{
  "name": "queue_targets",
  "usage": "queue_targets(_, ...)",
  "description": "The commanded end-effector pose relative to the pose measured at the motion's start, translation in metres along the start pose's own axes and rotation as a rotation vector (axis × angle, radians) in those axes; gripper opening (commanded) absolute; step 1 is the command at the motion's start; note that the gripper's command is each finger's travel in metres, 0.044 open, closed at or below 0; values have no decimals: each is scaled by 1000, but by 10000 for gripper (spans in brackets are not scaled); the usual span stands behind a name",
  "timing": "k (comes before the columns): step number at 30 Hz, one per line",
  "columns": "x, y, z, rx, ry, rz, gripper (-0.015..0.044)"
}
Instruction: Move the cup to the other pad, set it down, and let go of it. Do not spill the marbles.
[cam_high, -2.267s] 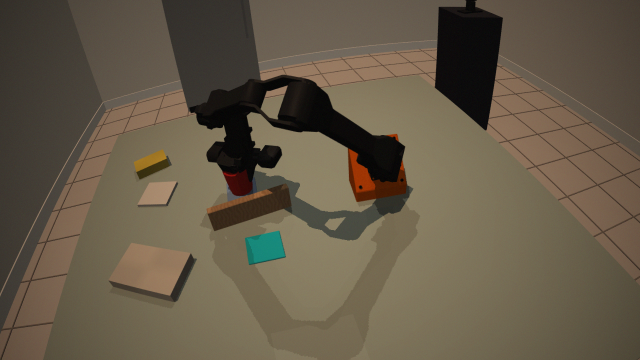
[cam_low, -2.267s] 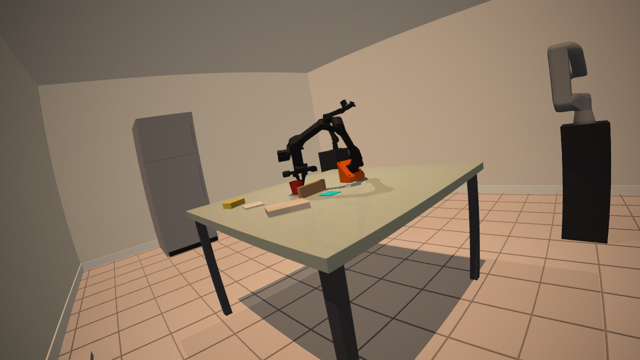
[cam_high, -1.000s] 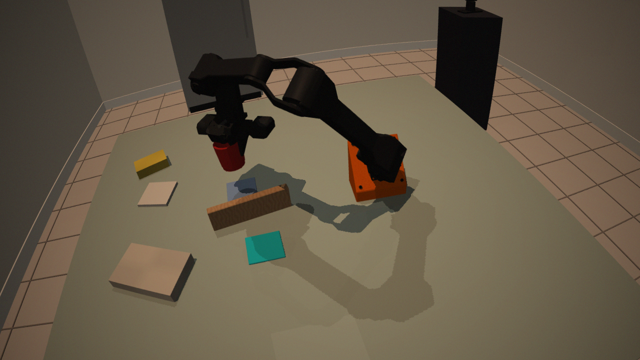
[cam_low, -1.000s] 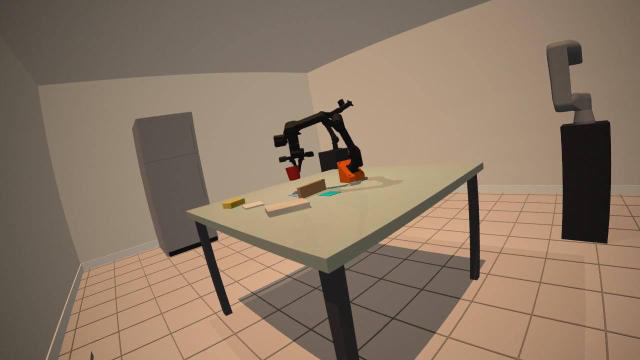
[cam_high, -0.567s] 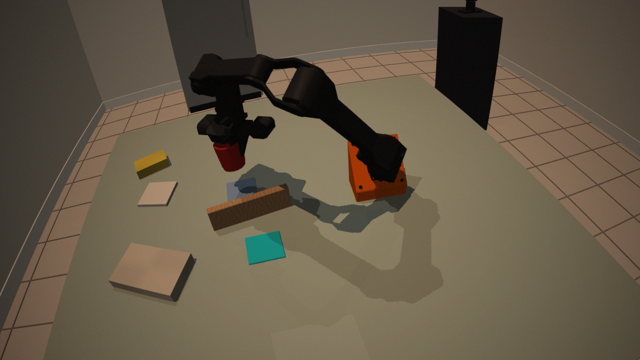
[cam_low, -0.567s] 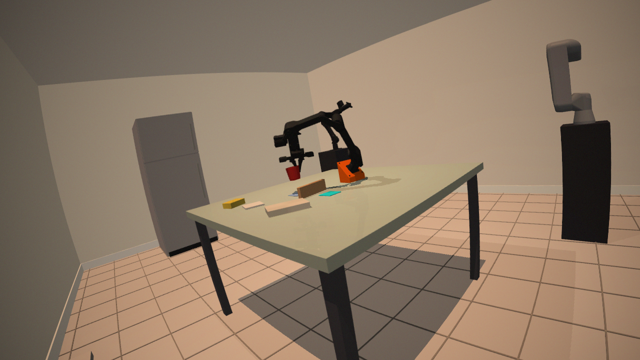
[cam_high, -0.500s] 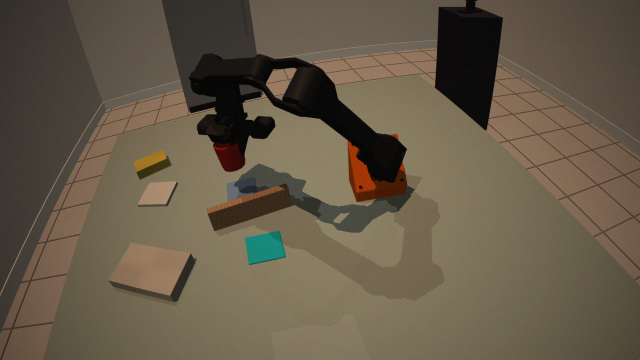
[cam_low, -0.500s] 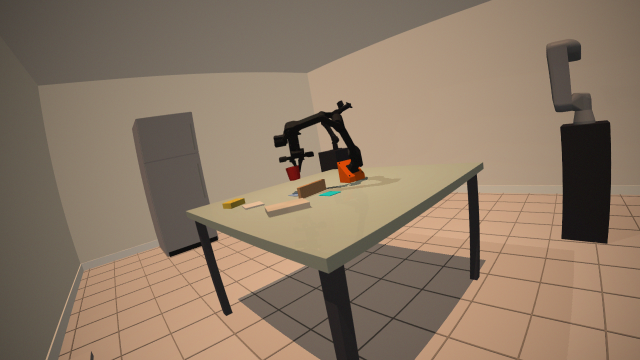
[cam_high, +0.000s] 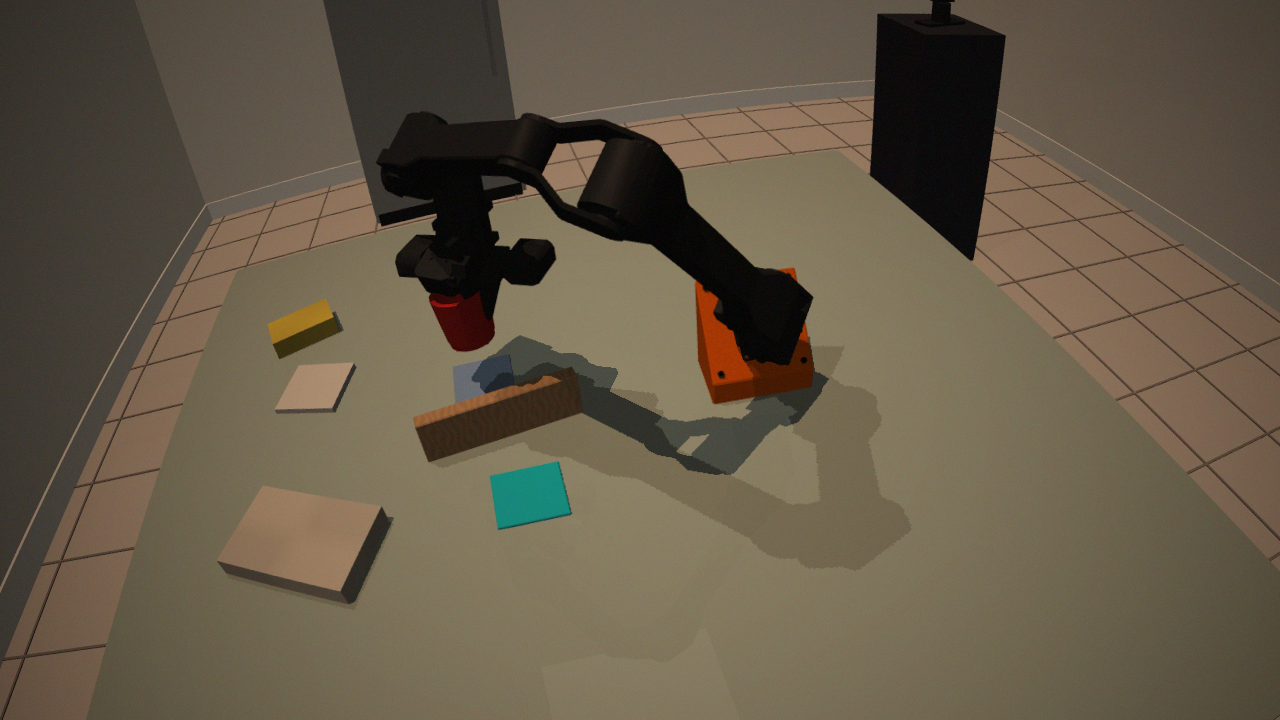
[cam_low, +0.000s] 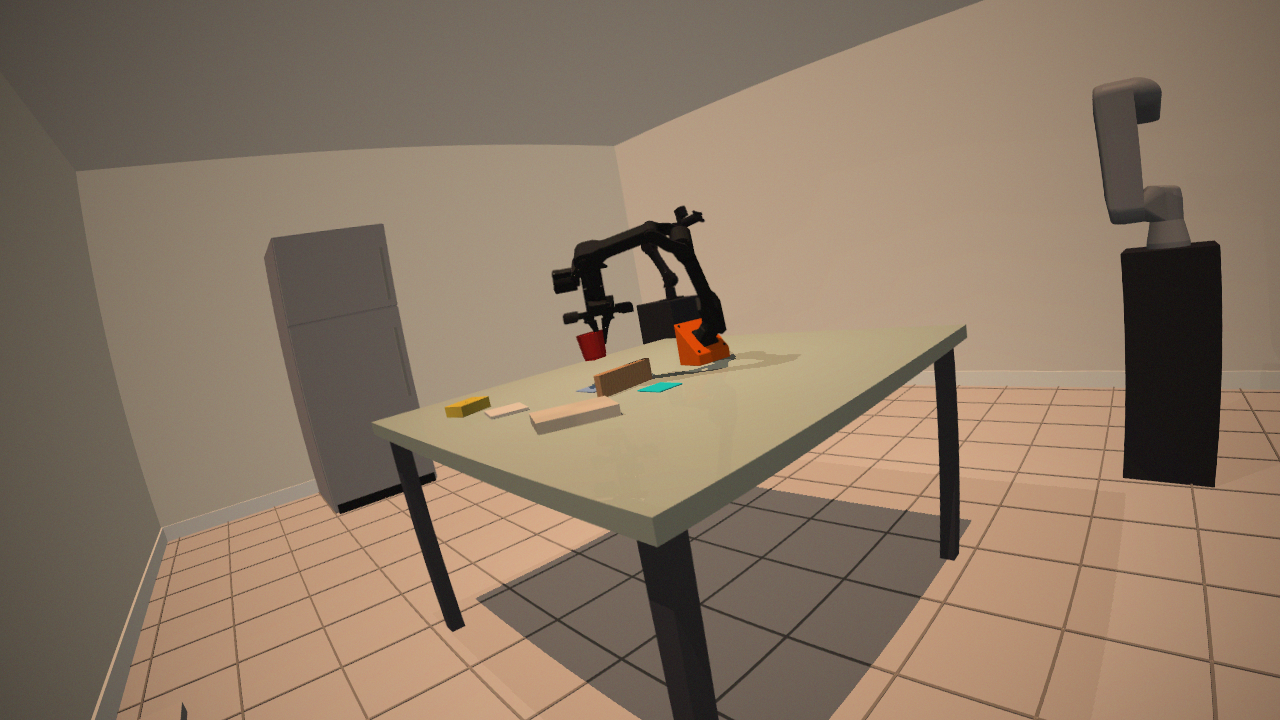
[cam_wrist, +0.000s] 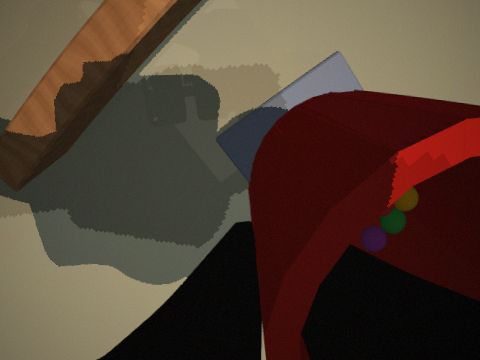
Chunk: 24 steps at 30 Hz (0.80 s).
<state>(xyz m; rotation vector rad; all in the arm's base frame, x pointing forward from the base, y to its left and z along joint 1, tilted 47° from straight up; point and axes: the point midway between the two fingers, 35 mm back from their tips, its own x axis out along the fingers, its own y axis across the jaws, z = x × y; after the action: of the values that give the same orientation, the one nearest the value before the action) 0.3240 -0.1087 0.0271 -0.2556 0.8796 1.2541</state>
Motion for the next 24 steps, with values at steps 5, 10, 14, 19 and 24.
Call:
queue_targets(5, -1, 11, 14, 2, -4, -2, 0)
queue_targets(10, -1, 18, 22, 2, -4, -1, 0)
queue_targets(14, -1, 23, 29, 2, -4, -1, 0)
queue_targets(19, -1, 30, 38, 2, -4, 0, 0)
queue_targets(24, -2, 37, 46, 2, -5, 0, 0)
